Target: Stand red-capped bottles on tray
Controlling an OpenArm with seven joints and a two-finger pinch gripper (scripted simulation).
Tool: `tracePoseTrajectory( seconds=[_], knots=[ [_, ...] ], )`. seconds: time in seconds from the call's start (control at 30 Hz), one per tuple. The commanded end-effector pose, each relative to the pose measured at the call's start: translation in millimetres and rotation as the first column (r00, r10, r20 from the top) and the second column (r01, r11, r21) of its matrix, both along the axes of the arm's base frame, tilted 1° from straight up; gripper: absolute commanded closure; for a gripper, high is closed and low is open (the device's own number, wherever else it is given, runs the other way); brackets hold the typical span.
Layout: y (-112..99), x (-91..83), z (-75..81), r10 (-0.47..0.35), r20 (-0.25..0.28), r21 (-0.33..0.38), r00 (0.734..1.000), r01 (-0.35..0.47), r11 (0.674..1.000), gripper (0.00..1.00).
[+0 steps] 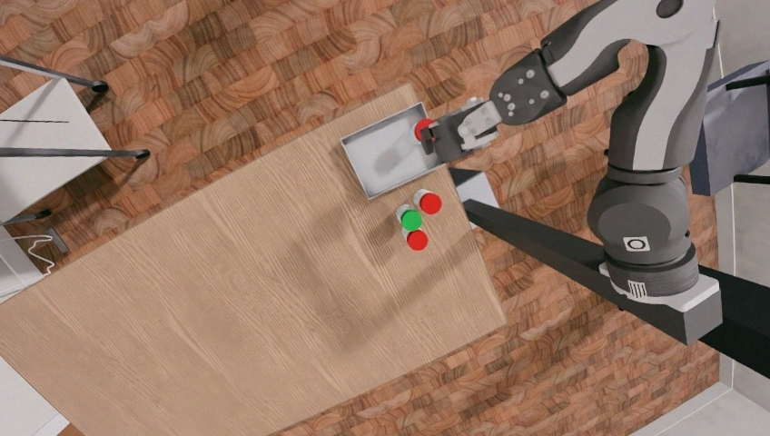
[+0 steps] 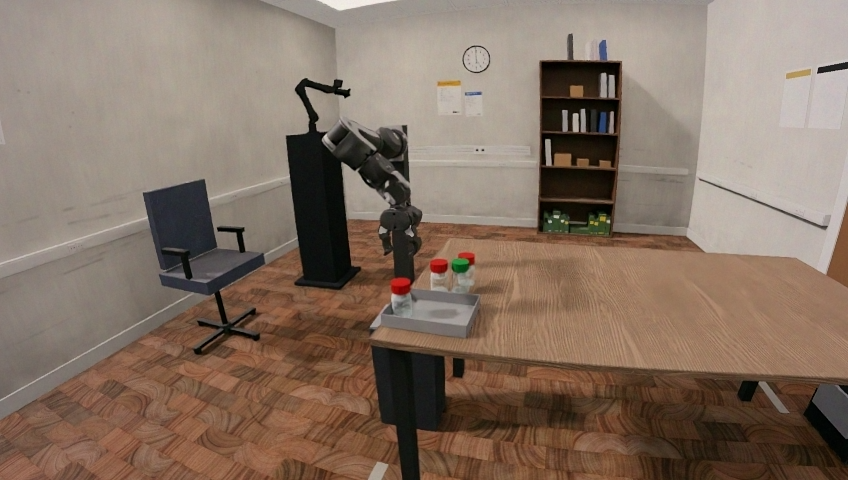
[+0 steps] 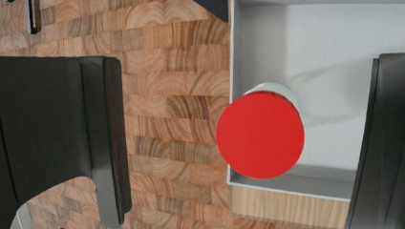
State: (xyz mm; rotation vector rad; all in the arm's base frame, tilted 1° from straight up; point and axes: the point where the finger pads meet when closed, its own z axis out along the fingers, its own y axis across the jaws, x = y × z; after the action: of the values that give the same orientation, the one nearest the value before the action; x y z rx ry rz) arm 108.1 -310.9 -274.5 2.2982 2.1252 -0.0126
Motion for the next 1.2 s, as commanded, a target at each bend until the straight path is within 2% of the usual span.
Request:
tracePoseTrajectory(
  seconds=[0.0,0.9,1.17],
  knots=[
    [-0.3,0.6,0.5,0.0,0.002,-0.001,1.0,0.0,1.0,0.58],
    [-0.3,0.5,0.5,0.0,0.002,-0.001,1.0,0.0,1.0,0.58],
    [6.0,6.1,1.6,0.073,0.001,-0.002,0.997,-0.073,0.997,0.58]
  ],
)
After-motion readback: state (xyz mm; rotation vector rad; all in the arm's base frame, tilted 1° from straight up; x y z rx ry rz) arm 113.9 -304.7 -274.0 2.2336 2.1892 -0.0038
